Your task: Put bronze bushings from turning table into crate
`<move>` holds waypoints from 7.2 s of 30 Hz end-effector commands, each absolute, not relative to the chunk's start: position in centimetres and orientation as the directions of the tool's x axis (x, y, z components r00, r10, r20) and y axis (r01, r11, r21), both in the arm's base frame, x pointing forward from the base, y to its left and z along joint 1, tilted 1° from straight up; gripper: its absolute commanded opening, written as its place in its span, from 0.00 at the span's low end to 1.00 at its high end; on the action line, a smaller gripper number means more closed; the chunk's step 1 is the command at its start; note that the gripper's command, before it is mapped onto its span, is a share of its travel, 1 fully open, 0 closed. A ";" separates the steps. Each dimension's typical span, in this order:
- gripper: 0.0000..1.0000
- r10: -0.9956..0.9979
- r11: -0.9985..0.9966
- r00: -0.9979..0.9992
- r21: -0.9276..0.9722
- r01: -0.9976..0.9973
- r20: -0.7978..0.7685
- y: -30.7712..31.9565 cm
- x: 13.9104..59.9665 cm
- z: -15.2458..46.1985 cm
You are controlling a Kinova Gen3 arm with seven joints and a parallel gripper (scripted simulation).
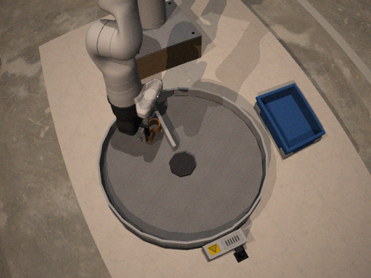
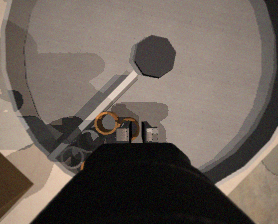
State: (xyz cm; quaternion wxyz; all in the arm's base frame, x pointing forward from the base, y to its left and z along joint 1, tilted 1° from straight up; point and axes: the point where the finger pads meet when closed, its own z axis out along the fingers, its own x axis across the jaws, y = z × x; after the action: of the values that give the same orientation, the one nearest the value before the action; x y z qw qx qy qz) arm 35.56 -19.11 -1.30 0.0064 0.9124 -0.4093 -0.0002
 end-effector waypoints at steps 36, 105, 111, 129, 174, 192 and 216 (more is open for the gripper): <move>0.40 -0.748 -0.664 0.664 0.013 -0.748 0.003 -19.1 35.5 -3.2; 0.00 -0.748 -0.664 0.664 0.013 -0.748 0.003 -19.1 35.5 -3.1; 0.00 -0.748 -0.664 0.664 0.013 -0.748 0.003 -19.1 35.5 -3.1; 0.00 -0.748 -0.664 0.664 0.013 -0.748 0.002 -19.4 35.7 -3.1; 0.00 -0.748 -0.664 0.664 0.013 -0.748 0.002 -19.4 35.8 -0.9; 0.00 -0.748 -0.664 0.664 0.014 -0.748 0.002 -19.4 35.8 -0.2; 0.00 -0.748 -0.663 0.664 0.014 -0.748 0.002 -19.4 35.8 0.6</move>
State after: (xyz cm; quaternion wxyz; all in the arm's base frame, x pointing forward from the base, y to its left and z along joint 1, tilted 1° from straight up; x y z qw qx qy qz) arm 35.69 -19.39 0.51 0.0066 0.9120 -0.4102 -0.0030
